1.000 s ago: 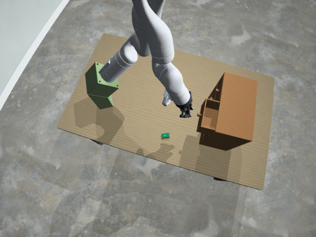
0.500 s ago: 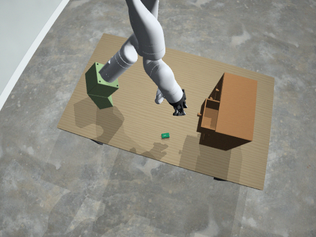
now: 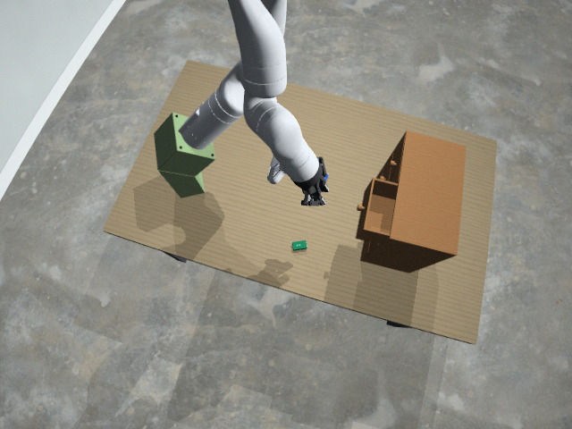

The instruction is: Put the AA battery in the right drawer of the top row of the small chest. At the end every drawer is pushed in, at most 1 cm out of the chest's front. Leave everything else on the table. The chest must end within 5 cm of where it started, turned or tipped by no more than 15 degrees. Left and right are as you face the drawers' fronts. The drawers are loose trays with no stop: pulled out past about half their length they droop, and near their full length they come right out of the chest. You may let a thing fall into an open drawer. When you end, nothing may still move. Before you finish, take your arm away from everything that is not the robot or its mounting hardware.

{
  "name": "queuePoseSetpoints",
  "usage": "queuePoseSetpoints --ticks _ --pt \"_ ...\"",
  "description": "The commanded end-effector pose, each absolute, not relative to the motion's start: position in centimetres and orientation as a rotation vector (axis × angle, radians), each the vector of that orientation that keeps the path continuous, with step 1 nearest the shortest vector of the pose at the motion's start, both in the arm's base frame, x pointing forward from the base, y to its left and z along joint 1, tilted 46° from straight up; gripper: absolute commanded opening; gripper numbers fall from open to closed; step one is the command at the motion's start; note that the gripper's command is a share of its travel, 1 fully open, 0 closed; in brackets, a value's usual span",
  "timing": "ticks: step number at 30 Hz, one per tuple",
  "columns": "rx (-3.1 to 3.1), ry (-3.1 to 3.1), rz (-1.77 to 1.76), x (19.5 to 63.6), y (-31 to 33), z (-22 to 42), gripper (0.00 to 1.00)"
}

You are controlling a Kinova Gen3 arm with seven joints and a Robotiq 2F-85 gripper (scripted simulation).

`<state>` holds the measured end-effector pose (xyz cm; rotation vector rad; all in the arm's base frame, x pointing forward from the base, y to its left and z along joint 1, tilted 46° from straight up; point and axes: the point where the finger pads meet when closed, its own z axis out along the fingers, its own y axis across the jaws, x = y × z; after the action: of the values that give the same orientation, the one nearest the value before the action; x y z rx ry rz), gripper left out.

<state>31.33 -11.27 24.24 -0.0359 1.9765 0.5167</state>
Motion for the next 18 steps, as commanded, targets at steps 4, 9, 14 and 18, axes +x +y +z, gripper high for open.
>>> queuePoseSetpoints --ticks 4,9,14,18 --pt "-0.026 1.978 0.519 31.16 -11.37 24.25 0.33" --pt "-0.026 1.98 0.517 31.13 -11.53 24.3 0.33" --pt "-0.028 1.987 0.516 30.95 -11.68 24.35 0.33" --pt "-0.029 1.994 0.516 30.76 -11.76 24.39 0.33"
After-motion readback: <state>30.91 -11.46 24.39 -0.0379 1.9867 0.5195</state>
